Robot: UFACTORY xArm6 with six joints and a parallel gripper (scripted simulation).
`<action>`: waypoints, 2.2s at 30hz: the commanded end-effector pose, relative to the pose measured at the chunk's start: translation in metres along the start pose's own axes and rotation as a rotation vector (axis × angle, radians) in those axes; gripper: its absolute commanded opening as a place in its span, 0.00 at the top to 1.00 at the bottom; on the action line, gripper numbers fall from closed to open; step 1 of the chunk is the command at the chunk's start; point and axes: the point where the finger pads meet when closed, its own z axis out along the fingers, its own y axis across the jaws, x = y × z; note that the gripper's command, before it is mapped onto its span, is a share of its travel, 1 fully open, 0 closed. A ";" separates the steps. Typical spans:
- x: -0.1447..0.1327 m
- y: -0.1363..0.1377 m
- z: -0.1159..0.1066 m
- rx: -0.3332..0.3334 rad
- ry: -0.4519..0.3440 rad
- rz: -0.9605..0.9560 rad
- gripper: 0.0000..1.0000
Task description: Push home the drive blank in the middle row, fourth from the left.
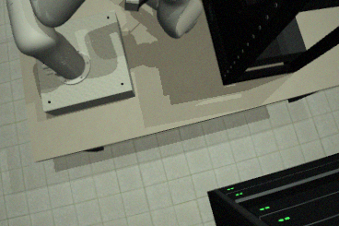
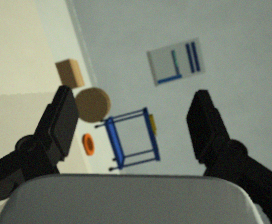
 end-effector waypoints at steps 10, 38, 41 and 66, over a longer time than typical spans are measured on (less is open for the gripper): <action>0.000 0.001 0.000 0.001 0.000 -0.003 0.00; 0.000 0.001 0.000 0.001 0.000 -0.003 0.00; 0.000 0.001 0.000 0.001 0.000 -0.003 0.00; -0.006 0.005 0.000 0.018 -0.017 -0.024 0.00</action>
